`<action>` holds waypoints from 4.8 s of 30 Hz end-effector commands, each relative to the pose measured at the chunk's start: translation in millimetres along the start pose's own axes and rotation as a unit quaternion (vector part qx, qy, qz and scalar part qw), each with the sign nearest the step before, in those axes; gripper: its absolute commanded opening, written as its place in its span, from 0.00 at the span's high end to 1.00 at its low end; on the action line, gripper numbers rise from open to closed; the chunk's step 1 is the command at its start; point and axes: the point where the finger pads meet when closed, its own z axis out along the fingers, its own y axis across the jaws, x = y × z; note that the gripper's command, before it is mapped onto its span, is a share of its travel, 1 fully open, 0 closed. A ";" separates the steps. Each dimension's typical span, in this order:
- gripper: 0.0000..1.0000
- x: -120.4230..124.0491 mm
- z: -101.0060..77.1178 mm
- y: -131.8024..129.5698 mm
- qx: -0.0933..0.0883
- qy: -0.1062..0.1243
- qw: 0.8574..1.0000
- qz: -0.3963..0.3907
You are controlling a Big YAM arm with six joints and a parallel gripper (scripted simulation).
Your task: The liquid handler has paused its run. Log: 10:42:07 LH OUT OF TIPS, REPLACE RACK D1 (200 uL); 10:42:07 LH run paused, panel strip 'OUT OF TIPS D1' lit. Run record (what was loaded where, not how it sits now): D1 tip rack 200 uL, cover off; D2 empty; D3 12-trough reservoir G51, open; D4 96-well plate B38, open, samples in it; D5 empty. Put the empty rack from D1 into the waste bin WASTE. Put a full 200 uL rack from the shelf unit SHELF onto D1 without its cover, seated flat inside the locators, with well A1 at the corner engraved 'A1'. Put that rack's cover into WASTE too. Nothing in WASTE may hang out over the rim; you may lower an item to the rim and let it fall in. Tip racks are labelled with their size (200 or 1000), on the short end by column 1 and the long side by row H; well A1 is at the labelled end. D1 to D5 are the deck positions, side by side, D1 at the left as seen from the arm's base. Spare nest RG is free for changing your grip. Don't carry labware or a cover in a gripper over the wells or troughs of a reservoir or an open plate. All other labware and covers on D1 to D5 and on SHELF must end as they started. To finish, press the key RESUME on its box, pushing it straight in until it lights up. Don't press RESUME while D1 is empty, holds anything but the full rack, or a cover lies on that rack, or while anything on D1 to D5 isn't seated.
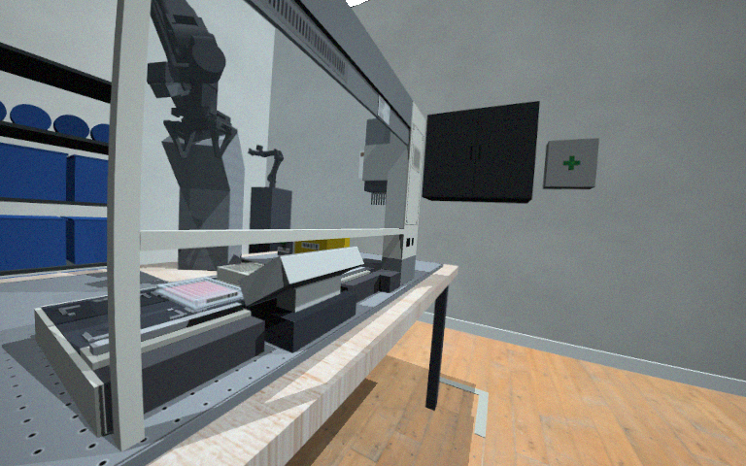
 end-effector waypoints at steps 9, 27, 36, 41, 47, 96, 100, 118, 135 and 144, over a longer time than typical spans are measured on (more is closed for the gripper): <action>0.03 -66.7 -4.7 -10.9 -0.001 -0.011 0.997 0.082; 0.03 -111.9 -5.6 -27.5 -0.001 -0.012 0.994 0.105; 0.03 -145.9 -6.4 -40.1 -0.001 -0.013 0.991 0.133; 0.03 -170.1 -7.0 -49.0 -0.001 -0.014 0.991 0.132; 0.03 -190.7 -7.5 -56.5 -0.001 -0.015 0.991 0.132; 0.03 -243.6 -11.2 -157.9 0.000 -0.022 0.988 0.154; 0.03 -246.3 -11.2 -167.4 0.000 -0.024 0.988 0.153; 0.03 -223.9 -7.7 -242.6 0.004 -0.021 0.988 0.153; 0.03 -277.1 -11.0 -260.4 0.004 -0.017 0.988 0.154; 0.03 -320.0 -12.9 -277.2 0.005 -0.018 0.988 0.154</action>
